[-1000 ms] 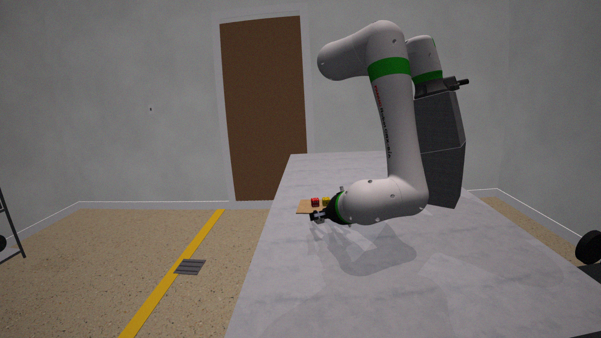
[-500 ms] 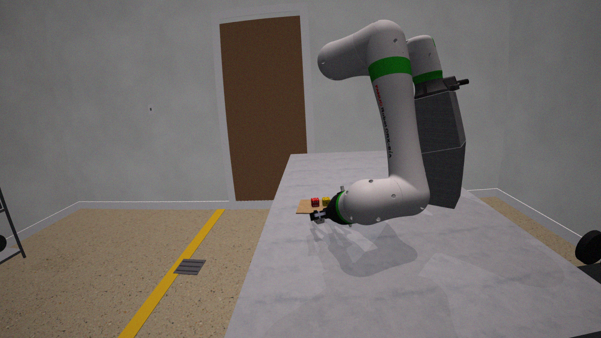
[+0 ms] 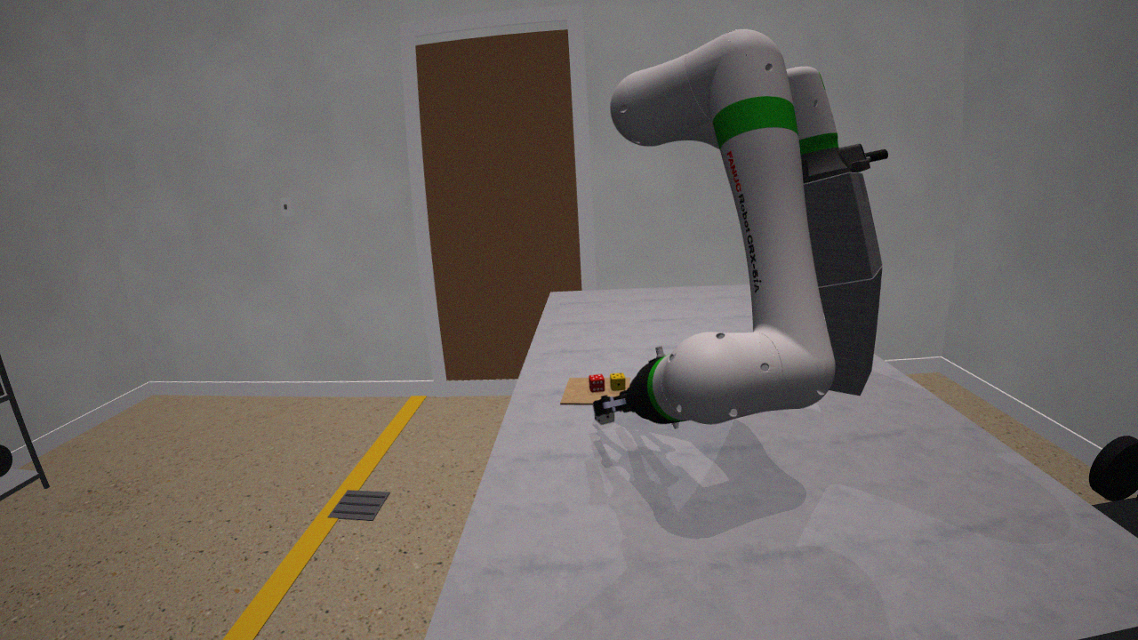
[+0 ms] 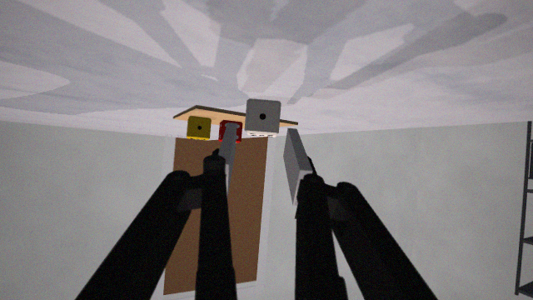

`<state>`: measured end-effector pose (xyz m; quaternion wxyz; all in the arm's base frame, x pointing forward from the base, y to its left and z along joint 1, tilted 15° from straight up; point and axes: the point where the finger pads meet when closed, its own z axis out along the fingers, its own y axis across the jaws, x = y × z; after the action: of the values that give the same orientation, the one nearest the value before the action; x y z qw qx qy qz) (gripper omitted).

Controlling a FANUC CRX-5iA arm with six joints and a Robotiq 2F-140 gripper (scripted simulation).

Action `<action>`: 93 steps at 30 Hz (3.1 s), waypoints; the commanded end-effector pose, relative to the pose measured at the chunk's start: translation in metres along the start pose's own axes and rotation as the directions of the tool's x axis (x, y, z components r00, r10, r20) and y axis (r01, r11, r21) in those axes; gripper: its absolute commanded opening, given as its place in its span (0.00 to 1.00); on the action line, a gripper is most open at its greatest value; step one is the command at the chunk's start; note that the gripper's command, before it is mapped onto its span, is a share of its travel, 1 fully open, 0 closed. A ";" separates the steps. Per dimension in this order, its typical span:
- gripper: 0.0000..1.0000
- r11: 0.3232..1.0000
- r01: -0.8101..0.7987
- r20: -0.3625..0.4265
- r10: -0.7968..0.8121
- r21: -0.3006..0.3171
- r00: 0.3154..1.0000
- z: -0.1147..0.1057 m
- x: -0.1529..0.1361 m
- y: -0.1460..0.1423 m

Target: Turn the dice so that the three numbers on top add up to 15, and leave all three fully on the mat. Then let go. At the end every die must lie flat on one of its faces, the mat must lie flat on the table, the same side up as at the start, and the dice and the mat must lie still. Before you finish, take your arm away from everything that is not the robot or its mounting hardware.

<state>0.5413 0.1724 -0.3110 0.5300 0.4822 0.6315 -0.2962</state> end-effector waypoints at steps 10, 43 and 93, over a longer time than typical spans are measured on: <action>0.28 1.000 0.000 0.000 0.000 0.000 1.000 -0.006 -0.002 0.000; 0.28 1.000 0.000 -0.219 0.001 0.002 0.976 -0.026 -0.064 -0.001; 1.00 1.000 0.008 -0.883 -0.019 -0.017 0.470 0.004 -0.115 -0.001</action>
<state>0.5386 0.1341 -0.2022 0.1294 0.5644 0.8153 -0.0055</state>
